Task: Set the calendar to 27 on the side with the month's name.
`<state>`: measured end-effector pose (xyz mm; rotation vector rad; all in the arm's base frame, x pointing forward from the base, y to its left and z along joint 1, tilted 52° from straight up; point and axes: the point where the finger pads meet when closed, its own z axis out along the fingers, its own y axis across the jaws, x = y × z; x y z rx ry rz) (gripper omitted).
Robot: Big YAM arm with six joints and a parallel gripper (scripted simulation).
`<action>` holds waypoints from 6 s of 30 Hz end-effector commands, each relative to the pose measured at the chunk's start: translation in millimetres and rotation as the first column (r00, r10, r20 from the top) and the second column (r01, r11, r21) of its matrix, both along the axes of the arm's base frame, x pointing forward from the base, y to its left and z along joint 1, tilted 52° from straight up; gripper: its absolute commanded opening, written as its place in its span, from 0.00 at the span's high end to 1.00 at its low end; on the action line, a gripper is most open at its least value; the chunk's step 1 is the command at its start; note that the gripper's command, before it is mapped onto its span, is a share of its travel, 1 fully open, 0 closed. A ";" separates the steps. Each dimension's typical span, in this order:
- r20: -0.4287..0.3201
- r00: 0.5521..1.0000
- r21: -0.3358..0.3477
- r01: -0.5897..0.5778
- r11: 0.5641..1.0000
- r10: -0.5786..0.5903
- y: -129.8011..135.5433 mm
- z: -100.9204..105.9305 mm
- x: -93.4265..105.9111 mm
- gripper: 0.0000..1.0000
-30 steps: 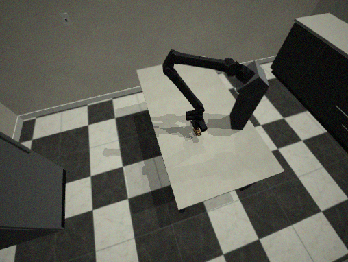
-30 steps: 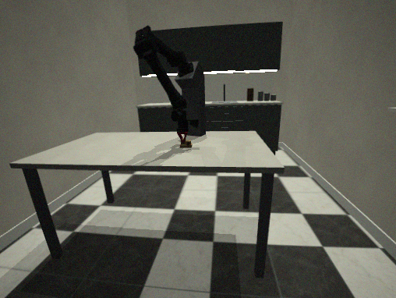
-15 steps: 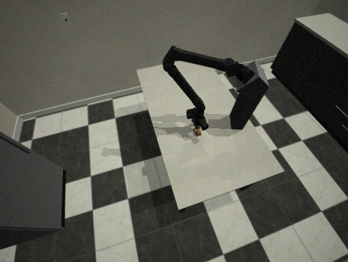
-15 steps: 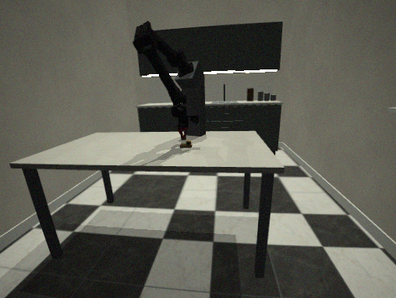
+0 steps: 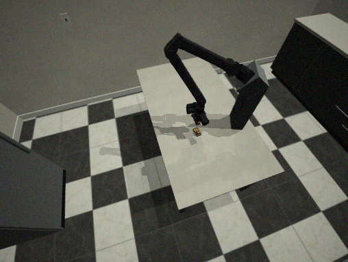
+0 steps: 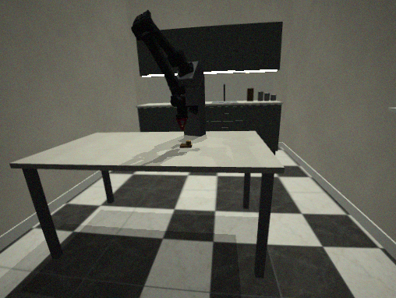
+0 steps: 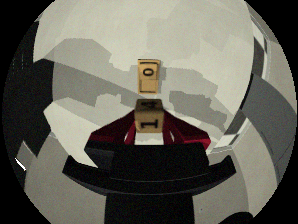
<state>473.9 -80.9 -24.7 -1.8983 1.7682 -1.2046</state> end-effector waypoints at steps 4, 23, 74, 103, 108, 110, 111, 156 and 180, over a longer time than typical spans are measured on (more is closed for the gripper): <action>-0.025 1.000 0.010 0.012 1.000 -0.012 -1.2 -10.6 -8.3 0.73; -0.047 0.999 0.010 -0.018 1.000 0.019 -78.4 12.2 -14.6 0.73; -0.031 1.000 0.008 0.000 1.000 0.001 -118.5 -44.3 53.3 0.73; -0.031 1.000 0.008 0.000 1.000 0.001 -118.4 -44.3 53.3 0.73; -0.032 0.999 0.007 -0.002 1.000 0.002 -118.0 -43.7 54.9 0.73; -0.031 1.000 0.006 -0.004 1.000 0.004 -117.8 -41.4 57.4 0.73; -0.030 1.000 0.005 -0.005 1.000 0.005 -117.7 -39.7 58.9 0.73; 0.006 1.000 -0.011 -0.013 1.000 0.013 -115.6 -16.5 73.6 0.73; -0.005 1.000 -0.007 -0.012 1.000 0.012 -115.0 -21.9 70.2 0.73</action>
